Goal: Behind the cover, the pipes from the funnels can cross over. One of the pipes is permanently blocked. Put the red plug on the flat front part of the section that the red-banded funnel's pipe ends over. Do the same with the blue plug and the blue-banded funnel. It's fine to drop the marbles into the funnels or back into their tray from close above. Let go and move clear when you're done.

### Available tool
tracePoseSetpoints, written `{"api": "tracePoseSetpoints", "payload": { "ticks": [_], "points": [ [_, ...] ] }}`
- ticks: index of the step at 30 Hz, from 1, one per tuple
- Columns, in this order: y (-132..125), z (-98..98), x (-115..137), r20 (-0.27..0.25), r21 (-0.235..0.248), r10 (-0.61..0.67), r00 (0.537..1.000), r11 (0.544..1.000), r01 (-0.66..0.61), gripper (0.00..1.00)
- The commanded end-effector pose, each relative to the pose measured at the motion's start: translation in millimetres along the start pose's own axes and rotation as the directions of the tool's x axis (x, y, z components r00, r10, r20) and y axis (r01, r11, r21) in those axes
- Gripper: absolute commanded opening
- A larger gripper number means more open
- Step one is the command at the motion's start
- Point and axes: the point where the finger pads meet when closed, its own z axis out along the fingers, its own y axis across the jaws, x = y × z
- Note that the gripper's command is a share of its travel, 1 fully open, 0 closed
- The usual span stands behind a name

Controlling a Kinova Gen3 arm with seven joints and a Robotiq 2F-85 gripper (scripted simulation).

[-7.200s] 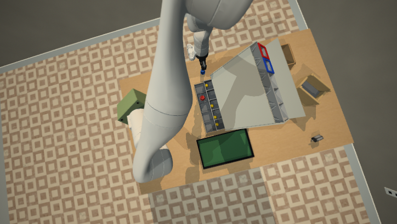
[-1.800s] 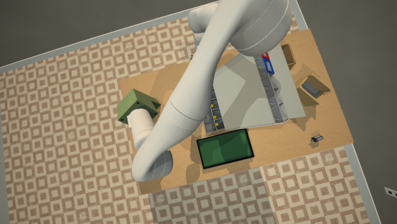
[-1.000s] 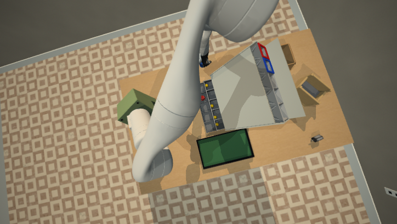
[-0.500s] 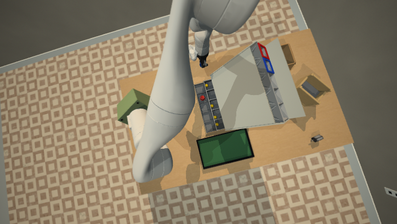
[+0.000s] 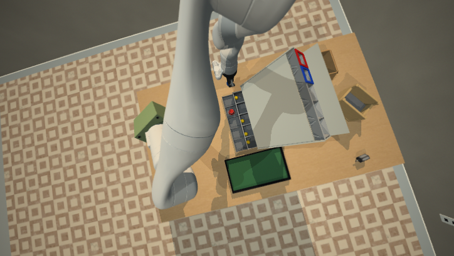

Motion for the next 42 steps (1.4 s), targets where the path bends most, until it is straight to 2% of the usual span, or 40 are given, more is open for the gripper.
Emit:
{"api": "tracePoseSetpoints", "payload": {
  "ticks": [1,2,25,26,42],
  "points": [
    [-63,-4.4,28,0.023,-0.024,0.016,1.0,1.0,-0.016,0.0],
    [-68,-4.7,30,0.023,-0.024,0.016,1.0,1.0,-0.016,0.0],
    [-69,-4.4,30,0.023,-0.024,0.015,1.0,1.0,-0.015,0.0],
    [-68,20.6,29,0.023,-0.024,0.016,1.0,1.0,-0.015,0.0],
    [-68,20.6,29,0.023,-0.024,0.016,1.0,1.0,-0.015,0.0]
  ]
}}
